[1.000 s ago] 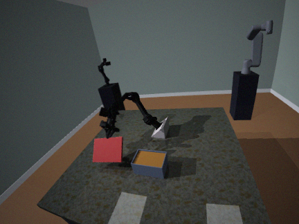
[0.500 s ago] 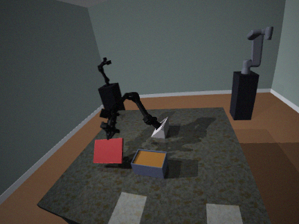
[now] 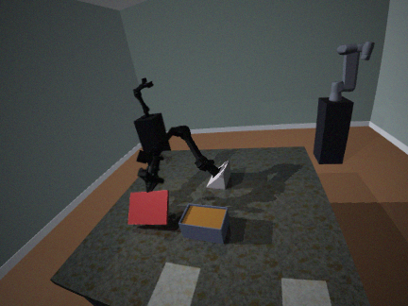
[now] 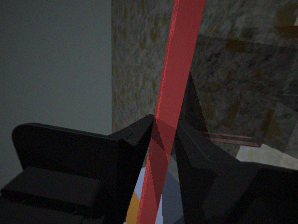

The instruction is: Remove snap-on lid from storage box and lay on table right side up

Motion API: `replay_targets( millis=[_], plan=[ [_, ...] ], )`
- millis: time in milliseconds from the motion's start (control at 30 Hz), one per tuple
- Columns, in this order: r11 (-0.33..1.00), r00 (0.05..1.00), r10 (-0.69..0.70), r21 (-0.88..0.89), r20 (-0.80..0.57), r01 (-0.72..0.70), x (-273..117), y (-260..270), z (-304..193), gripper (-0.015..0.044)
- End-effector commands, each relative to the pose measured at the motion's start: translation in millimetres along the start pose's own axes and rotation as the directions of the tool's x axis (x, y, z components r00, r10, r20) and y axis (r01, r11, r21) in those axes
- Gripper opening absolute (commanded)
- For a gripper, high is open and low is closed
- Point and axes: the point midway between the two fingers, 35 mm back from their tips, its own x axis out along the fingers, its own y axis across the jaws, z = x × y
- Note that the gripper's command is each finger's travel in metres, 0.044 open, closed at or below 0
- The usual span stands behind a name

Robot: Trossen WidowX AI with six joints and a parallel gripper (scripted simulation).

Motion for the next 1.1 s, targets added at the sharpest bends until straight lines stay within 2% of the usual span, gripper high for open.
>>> replay_targets(
  millis=[0,1067],
  plan=[
    [1.0,1.0,0.015,-0.002,-0.003,-0.015,1,0,-1,0.0],
    [1.0,1.0,0.015,-0.003,-0.002,-0.015,18,-19,0,0.0]
  ],
)
